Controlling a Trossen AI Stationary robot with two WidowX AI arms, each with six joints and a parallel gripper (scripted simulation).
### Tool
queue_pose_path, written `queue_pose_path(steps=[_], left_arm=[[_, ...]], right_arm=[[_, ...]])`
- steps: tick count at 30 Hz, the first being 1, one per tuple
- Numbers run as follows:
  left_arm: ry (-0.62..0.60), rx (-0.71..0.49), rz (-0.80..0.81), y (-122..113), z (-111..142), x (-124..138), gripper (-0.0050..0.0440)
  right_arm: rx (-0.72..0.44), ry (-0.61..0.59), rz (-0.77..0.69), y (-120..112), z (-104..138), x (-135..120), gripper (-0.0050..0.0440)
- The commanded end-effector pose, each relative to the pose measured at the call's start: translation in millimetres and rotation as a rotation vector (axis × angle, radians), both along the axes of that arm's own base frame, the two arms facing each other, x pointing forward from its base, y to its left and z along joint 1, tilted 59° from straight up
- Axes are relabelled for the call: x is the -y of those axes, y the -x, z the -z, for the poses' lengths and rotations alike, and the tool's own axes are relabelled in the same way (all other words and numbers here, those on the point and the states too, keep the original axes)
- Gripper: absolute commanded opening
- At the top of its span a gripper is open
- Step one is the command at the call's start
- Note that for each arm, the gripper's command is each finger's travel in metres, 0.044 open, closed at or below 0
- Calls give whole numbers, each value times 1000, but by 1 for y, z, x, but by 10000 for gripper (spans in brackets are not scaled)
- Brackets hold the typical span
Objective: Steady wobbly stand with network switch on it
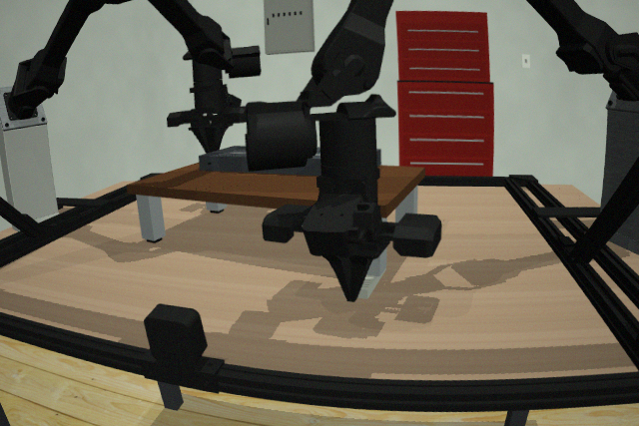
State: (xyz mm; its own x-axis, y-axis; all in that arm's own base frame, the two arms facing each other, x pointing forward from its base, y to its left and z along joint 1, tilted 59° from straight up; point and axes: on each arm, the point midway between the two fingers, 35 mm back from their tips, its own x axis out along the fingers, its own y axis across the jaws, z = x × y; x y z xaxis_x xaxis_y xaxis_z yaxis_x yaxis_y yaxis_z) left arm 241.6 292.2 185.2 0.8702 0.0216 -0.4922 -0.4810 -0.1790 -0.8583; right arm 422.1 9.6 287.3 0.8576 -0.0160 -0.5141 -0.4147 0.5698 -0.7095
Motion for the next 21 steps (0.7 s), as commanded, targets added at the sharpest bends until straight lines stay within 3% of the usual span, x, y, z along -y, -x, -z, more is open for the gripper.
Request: queue_pose_path(steps=[1, 21], left_arm=[[0, -18, 8, -5, 7, 0, 0], [0, -18, 8, -5, 7, 0, 0]], right_arm=[[7, 3, -3, 2, -2, 1, 0], [7, 3, -4, 3, 1, 5, 0]])
